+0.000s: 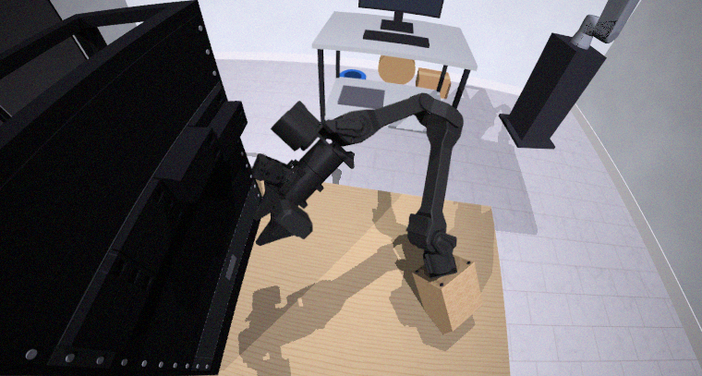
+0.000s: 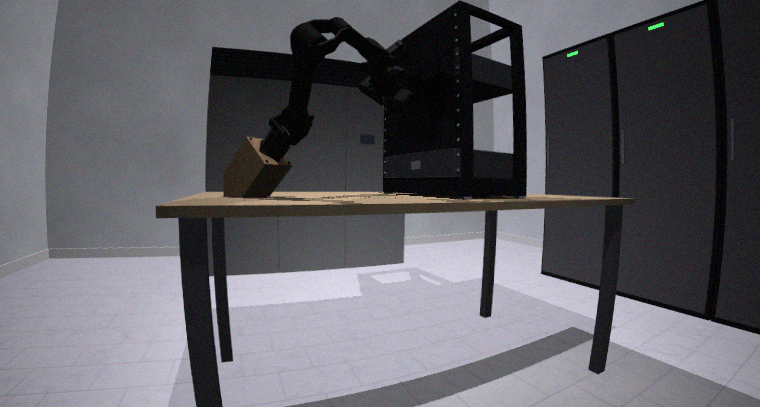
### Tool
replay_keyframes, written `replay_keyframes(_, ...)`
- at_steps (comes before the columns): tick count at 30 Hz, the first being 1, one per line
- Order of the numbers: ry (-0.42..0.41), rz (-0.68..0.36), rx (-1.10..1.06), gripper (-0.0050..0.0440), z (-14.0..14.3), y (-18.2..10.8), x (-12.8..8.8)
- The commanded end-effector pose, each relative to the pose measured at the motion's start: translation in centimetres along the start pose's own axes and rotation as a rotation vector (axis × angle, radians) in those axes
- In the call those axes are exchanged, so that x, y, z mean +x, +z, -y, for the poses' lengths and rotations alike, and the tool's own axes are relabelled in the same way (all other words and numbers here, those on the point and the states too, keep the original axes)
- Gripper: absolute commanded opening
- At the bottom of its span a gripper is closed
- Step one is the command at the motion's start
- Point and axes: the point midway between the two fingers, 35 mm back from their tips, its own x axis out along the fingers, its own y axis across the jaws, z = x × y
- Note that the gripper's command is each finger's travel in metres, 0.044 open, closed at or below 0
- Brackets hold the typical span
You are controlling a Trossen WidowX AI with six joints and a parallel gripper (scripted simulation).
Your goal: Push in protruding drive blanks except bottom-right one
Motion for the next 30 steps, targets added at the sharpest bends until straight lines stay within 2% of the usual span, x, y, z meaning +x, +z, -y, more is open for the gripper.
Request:
replay_keyframes(1,-0.002,0.012,0.003,0.04,0.13,0.41,-0.25)
replay_keyframes(17,-0.002,0.012,0.003,0.04,0.13,0.41,-0.25)
replay_keyframes(18,-0.002,0.012,0.003,0.044,0.13,0.41,-0.25)
replay_keyframes(30,-0.002,0.012,0.003,0.044,0.13,0.41,-0.25)
